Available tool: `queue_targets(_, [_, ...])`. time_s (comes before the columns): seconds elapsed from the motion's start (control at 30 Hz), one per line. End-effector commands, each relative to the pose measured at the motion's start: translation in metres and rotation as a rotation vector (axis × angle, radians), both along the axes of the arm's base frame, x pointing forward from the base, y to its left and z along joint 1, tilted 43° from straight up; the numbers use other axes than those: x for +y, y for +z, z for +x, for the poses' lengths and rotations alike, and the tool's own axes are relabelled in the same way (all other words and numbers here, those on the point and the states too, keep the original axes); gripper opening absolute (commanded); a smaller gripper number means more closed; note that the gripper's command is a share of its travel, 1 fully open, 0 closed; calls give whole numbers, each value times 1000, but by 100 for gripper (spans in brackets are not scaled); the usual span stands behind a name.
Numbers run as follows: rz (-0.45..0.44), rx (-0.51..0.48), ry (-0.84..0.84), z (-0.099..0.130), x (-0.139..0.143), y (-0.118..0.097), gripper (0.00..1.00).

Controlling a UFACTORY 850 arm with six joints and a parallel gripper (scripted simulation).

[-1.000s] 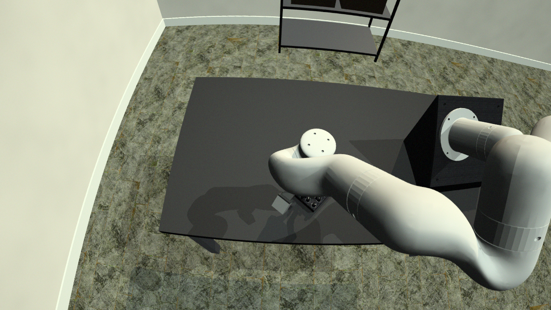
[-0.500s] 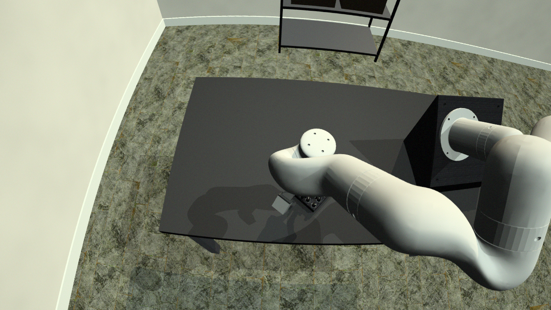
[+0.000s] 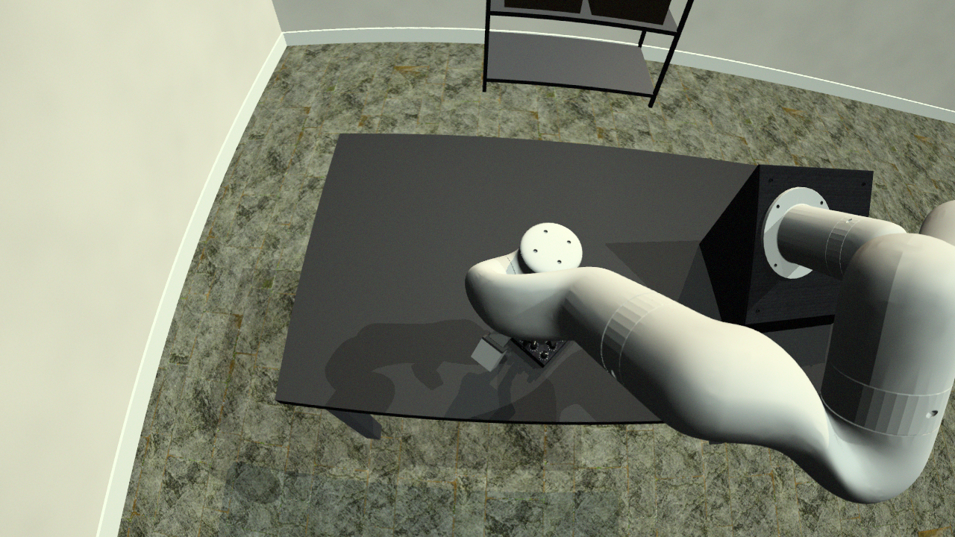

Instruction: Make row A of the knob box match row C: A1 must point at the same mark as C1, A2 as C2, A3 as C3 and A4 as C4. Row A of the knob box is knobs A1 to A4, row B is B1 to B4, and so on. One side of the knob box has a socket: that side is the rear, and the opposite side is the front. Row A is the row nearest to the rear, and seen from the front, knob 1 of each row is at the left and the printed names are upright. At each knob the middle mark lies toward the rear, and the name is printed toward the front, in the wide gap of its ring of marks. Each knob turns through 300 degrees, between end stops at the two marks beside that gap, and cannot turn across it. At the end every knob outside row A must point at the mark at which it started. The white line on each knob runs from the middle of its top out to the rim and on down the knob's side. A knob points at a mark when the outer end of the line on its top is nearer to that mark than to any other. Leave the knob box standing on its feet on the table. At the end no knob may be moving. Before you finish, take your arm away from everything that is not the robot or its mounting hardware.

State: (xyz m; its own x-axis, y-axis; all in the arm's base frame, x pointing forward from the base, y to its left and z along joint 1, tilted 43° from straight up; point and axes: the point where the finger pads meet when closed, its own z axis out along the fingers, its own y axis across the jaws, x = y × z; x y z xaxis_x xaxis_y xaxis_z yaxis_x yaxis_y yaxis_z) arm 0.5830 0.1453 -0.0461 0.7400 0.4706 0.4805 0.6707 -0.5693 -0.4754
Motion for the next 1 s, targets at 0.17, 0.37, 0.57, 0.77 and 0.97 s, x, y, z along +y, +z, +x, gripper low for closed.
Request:
queue_targets(0.17, [0,-1,-1,1,0,0,19])
queue_targets(0.37, [0,-1,-1,1,-1,1,19])
queue_targets(0.57, [0,-1,-1,0,-6,6,19])
queue_targets(0.77, [0,-1,-1,0,-16,18,19])
queue_targets(0.97, [0,-1,-1,-1,-24,26,19])
